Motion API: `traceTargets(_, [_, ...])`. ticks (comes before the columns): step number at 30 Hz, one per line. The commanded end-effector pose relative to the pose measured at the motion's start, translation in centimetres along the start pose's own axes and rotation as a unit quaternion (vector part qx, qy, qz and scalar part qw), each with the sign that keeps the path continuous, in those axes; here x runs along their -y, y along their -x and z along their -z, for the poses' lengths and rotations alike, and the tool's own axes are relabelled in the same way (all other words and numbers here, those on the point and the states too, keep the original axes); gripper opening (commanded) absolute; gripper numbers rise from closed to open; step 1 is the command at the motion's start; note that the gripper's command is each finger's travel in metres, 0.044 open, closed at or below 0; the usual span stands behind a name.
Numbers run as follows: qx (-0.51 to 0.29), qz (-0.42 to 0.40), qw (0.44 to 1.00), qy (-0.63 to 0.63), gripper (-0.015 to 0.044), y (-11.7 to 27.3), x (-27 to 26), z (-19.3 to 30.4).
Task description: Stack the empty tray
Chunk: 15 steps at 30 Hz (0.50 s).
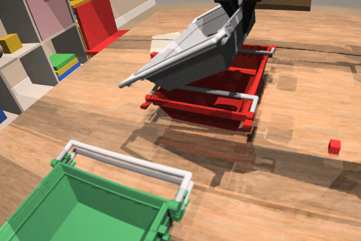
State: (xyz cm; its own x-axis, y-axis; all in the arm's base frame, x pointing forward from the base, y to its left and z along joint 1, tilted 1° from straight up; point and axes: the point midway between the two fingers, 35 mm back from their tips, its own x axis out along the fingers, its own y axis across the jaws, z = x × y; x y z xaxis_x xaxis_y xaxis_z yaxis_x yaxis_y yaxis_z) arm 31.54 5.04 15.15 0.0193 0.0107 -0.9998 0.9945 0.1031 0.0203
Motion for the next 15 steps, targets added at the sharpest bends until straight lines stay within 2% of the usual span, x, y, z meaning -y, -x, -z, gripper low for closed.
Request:
traceTargets(1, [0.000, -0.013, 1.000, -0.002, 0.0000, 0.3, 0.0, 0.0])
traceTargets(15, [0.000, -0.013, 1.000, -0.002, 0.0000, -0.9, 0.8, 0.0])
